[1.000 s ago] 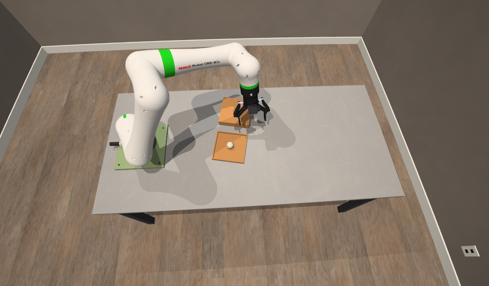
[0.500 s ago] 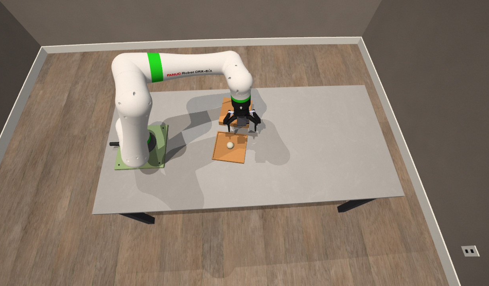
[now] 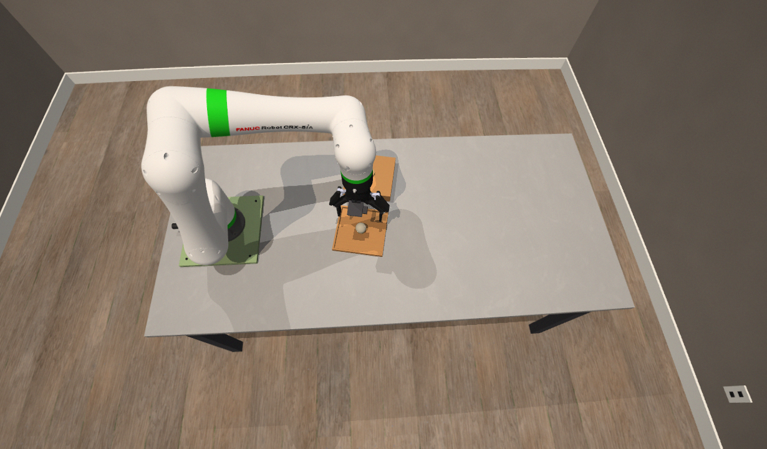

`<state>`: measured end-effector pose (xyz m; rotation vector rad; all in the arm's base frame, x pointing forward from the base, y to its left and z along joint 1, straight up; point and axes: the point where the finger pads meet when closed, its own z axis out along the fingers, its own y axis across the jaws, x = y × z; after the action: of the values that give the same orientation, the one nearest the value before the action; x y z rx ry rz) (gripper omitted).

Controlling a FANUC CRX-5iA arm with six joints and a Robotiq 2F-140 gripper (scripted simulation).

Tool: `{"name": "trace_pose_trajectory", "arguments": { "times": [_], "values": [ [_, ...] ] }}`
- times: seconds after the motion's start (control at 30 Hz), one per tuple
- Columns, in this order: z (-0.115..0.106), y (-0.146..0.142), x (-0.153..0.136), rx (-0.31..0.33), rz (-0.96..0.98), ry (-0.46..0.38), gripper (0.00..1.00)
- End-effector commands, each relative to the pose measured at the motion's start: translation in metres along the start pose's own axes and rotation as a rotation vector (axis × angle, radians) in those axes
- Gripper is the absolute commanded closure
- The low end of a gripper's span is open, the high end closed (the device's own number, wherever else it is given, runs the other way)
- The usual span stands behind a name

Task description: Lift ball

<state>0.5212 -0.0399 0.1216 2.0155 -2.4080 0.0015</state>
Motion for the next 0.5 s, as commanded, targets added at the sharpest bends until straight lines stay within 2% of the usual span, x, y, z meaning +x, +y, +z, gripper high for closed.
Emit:
{"name": "trace_pose_trajectory", "arguments": {
  "times": [0.0,0.03,0.07,0.2,0.27,0.33,0.47],
  "values": [
    [0.019,0.001,0.001,0.002,0.001,-0.002,0.0],
    [0.038,0.002,0.001,0.001,0.001,-0.002,0.0],
    [0.047,0.002,0.002,0.001,0.001,-0.002,0.0],
    [0.058,0.002,0.002,0.001,0.001,-0.002,0.0],
    [0.088,0.002,0.002,0.001,0.001,-0.002,0.0],
    [0.096,0.002,0.002,0.001,0.001,-0.002,0.0],
    [0.097,0.002,0.002,0.001,0.001,-0.002,0.0]
  ]
}}
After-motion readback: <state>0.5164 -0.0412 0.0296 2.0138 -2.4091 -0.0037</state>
